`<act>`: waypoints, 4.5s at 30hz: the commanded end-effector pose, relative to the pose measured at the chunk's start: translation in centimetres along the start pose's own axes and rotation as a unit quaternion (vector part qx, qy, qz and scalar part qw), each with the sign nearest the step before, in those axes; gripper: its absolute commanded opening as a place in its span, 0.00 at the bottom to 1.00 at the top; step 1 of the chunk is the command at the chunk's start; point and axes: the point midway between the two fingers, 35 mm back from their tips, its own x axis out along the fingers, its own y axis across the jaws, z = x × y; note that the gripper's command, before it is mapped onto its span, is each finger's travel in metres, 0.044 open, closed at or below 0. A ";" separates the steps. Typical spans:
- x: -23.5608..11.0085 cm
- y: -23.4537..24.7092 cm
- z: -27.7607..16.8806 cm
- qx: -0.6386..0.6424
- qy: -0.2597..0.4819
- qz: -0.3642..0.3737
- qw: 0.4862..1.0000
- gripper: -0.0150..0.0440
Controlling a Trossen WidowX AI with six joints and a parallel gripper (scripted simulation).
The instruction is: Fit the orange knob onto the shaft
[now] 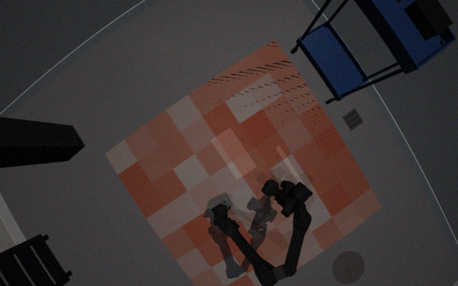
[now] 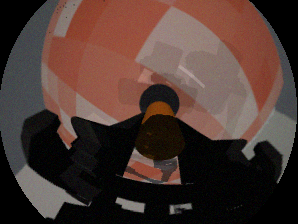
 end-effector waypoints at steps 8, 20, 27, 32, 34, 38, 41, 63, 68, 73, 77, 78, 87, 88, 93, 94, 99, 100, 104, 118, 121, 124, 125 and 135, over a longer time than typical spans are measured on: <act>0.1 -0.2 0.0 -0.005 -0.002 -0.001 1.000 0.25; 0.4 -0.2 0.0 -0.005 -0.002 -0.001 1.000 0.25; 0.4 -0.2 0.0 -0.012 -0.002 -0.001 1.000 0.25; 0.4 -0.2 0.0 -0.012 -0.002 -0.001 1.000 0.25; 0.5 -0.2 0.0 -0.012 -0.002 -0.001 1.000 0.25; 0.5 -0.2 0.0 -0.012 -0.002 -0.001 1.000 0.25; 0.5 -0.2 0.0 -0.012 -0.002 -0.001 1.000 0.25; 0.6 -0.1 0.0 -0.013 -0.002 -0.001 1.000 0.25; 1.1 0.0 0.0 0.001 -0.002 -0.001 1.000 0.25; 1.4 0.0 0.0 0.018 -0.002 -0.001 1.000 0.25; 1.7 0.1 0.0 0.032 -0.002 -0.001 0.999 0.25; 1.7 0.1 0.0 0.036 -0.002 -0.002 0.999 0.25; 1.6 0.2 0.0 0.018 -0.002 -0.001 1.000 0.25; 1.6 0.2 0.0 0.015 -0.002 -0.001 1.000 0.25; 1.6 0.3 0.1 -0.002 -0.002 -0.001 1.000 0.25; 1.7 0.3 0.1 -0.005 -0.002 -0.002 1.000 0.25; 1.8 0.2 0.1 -0.025 -0.002 -0.002 1.000 0.25; 1.7 0.2 0.2 -0.025 -0.002 -0.002 1.000 0.25; 2.2 0.2 0.2 -0.015 -0.002 -0.002 1.000 0.25; 2.0 -0.1 0.0 -0.014 0.001 -0.006 1.000 0.43; 2.0 -0.1 0.0 -0.014 0.001 -0.006 1.000 0.57; 2.0 -0.1 0.0 -0.014 0.001 -0.006 1.000 0.70; 2.0 -0.1 0.0 -0.014 0.001 -0.006 1.000 0.74; 2.0 -0.1 0.0 -0.014 0.001 -0.006 1.000 1.00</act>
